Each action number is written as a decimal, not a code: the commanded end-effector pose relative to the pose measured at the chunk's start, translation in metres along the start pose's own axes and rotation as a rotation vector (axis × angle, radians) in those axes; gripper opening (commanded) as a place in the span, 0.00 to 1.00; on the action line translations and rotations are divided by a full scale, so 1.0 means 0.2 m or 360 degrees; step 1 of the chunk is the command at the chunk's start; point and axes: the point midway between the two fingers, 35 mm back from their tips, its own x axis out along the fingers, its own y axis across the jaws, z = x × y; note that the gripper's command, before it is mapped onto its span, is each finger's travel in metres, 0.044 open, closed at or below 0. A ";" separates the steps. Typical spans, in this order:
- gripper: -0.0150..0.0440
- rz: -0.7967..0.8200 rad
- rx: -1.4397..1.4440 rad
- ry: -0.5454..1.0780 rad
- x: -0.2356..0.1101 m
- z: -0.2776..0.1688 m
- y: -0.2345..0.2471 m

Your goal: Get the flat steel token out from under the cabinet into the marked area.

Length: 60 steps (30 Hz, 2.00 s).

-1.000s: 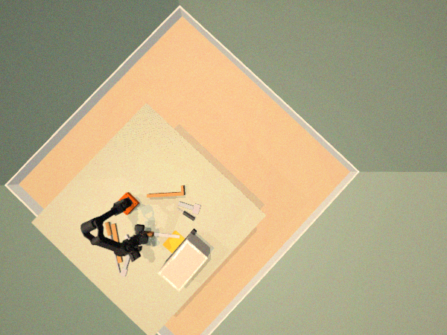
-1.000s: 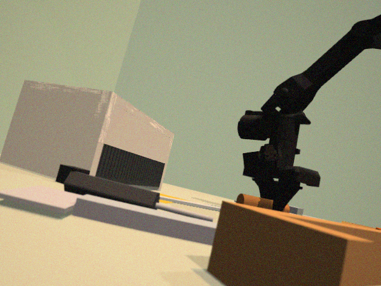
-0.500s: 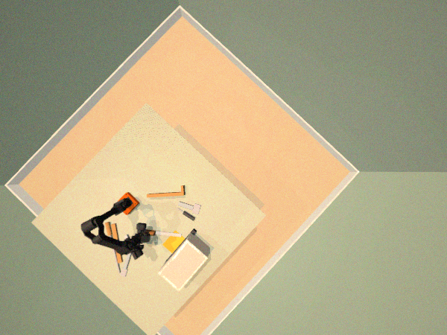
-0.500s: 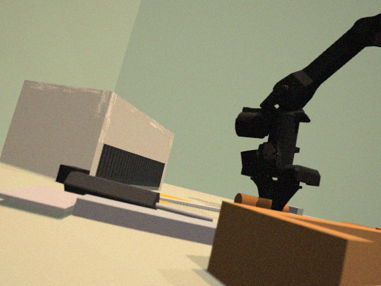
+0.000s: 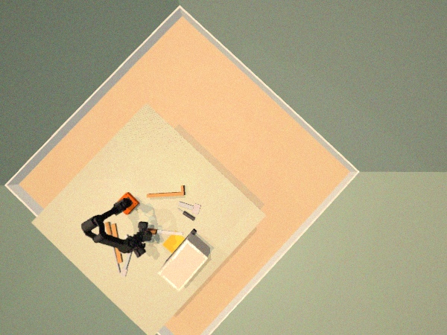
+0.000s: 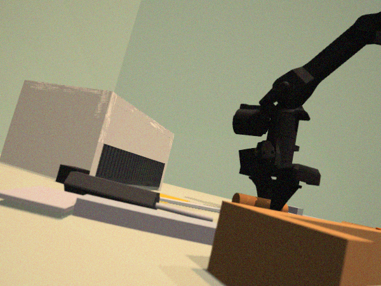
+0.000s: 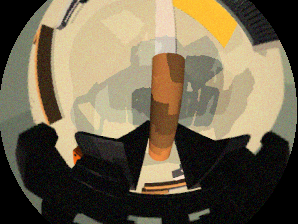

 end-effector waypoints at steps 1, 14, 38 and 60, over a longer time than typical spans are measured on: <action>0.25 0.0000 0.0005 -0.0006 0.00 0.02 0.02; 0.25 0.0002 0.0005 -0.0008 0.00 0.07 0.07; 0.25 0.0005 0.0005 -0.0010 0.00 0.15 0.16; 0.25 0.0008 0.0005 -0.0013 0.00 0.22 0.25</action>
